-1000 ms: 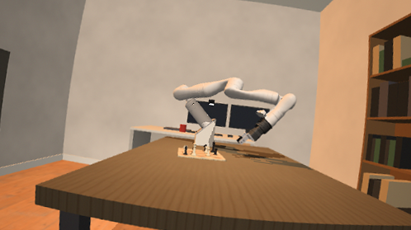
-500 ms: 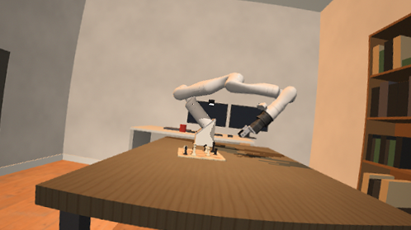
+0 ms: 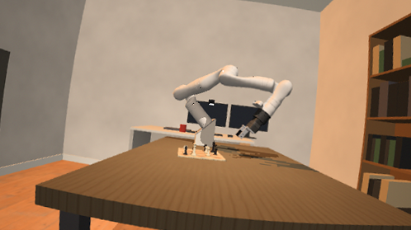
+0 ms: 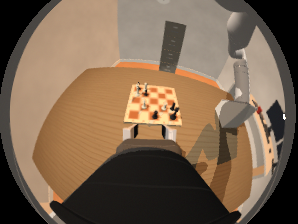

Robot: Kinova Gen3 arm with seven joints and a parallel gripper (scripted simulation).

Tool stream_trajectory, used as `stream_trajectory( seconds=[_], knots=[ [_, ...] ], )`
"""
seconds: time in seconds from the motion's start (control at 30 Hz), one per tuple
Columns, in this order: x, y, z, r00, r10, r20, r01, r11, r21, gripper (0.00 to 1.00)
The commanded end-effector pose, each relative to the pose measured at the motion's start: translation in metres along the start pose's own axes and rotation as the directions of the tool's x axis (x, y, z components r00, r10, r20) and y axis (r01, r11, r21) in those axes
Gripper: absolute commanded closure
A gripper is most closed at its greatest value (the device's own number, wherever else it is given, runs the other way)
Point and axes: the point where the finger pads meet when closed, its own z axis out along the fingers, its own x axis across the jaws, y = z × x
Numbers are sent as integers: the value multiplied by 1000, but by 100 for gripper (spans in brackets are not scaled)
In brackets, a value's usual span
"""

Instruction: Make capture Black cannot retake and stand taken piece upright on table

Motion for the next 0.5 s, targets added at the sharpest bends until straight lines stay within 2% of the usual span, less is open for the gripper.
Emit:
stream_trajectory(
  seconds=[0.0,0.07,0.23,0.27,0.33,0.37,0.43,0.47],
  knots=[
    [-24,-35,4,1000,16,-25,-17,997,-71,0],
    [-24,-35,4,1000,16,-25,-17,997,-71,0],
    [-49,-75,21,999,-6,-33,-1,979,-206,0],
    [-49,-75,21,999,-6,-33,-1,979,-206,0],
    [-57,-94,30,999,-10,-31,2,965,-262,0],
    [-57,-94,30,999,-10,-31,2,965,-262,0],
    [-63,-113,39,1000,-11,-25,2,949,-315,0],
    [-63,-113,39,1000,-11,-25,2,949,-315,0]
  ],
)
